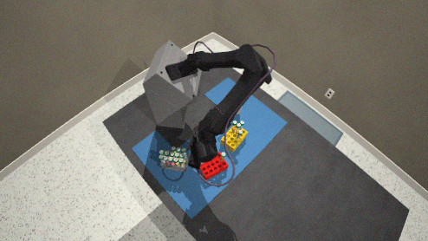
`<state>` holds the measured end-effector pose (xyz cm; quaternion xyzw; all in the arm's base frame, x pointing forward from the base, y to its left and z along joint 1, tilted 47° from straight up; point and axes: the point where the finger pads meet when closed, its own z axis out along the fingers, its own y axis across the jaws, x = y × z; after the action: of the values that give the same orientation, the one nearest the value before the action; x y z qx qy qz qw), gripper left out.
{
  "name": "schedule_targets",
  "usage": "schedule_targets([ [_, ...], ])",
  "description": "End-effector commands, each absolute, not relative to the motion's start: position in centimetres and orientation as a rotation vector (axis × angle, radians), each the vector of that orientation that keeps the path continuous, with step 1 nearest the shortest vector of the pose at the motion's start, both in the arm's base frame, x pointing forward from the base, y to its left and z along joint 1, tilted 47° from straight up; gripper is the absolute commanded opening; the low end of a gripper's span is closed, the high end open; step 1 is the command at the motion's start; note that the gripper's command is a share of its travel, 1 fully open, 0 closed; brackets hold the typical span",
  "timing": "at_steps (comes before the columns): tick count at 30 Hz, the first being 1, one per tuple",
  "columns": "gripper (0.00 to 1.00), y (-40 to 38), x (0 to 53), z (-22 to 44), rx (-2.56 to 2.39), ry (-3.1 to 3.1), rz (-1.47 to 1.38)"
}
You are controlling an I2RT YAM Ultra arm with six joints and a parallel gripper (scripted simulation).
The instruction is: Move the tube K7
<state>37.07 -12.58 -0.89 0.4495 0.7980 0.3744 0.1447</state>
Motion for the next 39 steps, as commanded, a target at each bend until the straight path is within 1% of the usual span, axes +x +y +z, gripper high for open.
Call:
schedule_targets([
  [1, 0.00, -12.5, 36.3, -2.1, 1.343, 2.299, 1.074],
  [8, 0.00, -13.5, 37.8, -0.9, 1.299, 2.277, 1.050],
  [20, 0.00, -13.3, 38.0, -1.4, 1.305, 2.283, 1.055],
  [21, 0.00, -13.9, 38.2, -0.4, 1.289, 2.261, 1.038],
  [27, 0.00, -13.3, 38.3, -1.5, 1.308, 2.281, 1.055],
  [39, 0.00, -13.4, 38.6, -1.3, 1.301, 2.274, 1.049],
])
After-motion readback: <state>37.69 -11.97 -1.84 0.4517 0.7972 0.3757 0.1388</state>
